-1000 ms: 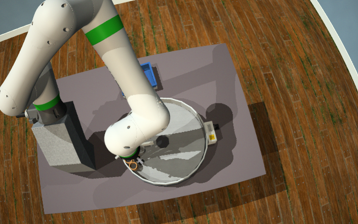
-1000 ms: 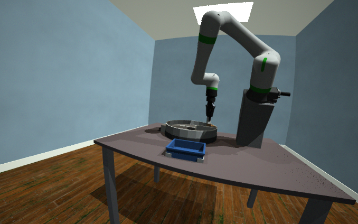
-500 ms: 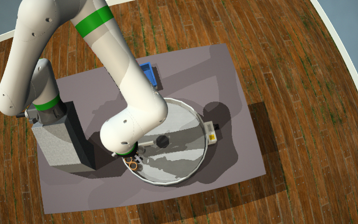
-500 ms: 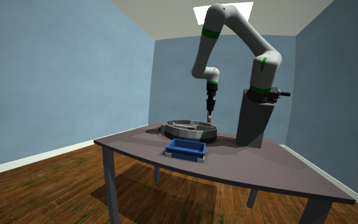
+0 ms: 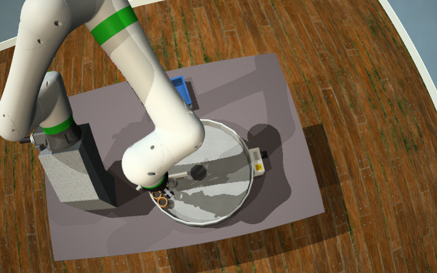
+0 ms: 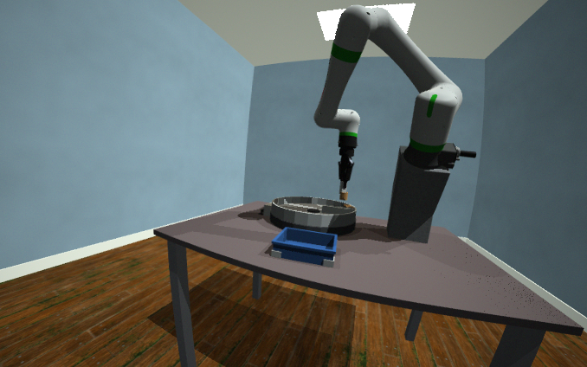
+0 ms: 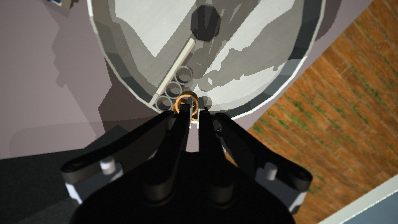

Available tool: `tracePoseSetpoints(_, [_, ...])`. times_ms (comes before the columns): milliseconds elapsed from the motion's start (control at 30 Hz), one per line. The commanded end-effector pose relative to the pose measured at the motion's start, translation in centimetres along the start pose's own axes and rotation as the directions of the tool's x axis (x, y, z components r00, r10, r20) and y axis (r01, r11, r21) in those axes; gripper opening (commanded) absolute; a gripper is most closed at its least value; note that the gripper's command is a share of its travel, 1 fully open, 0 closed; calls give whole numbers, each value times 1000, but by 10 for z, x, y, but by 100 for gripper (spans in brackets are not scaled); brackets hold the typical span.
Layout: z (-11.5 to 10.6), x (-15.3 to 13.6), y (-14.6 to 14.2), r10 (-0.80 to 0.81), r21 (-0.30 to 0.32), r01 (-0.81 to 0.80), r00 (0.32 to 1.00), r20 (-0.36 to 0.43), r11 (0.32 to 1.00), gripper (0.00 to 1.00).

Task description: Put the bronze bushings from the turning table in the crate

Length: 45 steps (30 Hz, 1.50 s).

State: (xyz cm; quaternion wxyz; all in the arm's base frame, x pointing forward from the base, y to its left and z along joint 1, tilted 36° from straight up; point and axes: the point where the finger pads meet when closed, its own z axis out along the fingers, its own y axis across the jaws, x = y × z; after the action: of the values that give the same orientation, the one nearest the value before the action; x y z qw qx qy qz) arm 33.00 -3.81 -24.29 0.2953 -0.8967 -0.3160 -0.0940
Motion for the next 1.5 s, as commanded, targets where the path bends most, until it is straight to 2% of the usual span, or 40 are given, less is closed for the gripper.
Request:
tracePoseSetpoints(0, [0,0,0,0,0,0,1000,0,1000,0])
tracePoseSetpoints(967, [0,5,-5,0,0,0,1000,0,1000,0])
tracePoseSetpoints(1200, [0,28,-30,0,0,0,1000,0,1000,0])
tracePoseSetpoints(1467, [0,77,-84,0,0,0,1000,0,1000,0])
